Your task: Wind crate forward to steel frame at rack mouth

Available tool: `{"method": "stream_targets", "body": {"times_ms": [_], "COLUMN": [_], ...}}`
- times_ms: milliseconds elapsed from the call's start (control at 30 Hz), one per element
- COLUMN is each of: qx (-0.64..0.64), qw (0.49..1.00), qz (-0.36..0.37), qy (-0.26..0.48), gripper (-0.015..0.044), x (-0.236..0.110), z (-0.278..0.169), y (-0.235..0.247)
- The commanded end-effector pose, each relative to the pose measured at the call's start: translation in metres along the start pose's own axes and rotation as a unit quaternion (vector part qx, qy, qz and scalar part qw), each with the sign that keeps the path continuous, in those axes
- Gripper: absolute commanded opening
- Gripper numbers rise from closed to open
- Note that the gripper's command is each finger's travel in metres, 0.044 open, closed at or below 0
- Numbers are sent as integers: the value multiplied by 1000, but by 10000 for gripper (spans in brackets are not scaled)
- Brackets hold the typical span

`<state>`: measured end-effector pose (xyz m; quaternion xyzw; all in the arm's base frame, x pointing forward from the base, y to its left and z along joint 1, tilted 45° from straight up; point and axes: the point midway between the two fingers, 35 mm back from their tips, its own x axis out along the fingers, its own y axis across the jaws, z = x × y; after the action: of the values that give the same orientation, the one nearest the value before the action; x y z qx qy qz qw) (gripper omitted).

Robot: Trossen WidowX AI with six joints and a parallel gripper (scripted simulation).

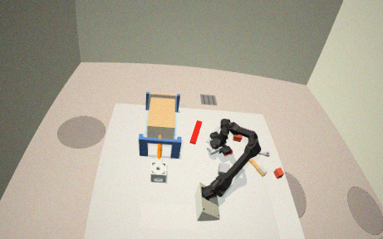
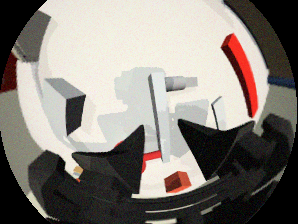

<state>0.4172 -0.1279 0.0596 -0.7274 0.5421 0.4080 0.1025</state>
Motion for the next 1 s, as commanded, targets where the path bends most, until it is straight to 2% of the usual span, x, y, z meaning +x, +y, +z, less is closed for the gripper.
{"method": "stream_targets", "body": {"times_ms": [0, 900, 933, 967], "qx": [1, 1, 1, 1], "qw": [1000, 1000, 1000, 1000], "qz": [0, 0, 0, 0], "qy": [0, 0, 0, 0], "gripper": [207, 27, 0, 0], "x": [0, 0, 0, 0], "z": [0, 0, 0, 0], "y": [0, 0, 0, 0]}}
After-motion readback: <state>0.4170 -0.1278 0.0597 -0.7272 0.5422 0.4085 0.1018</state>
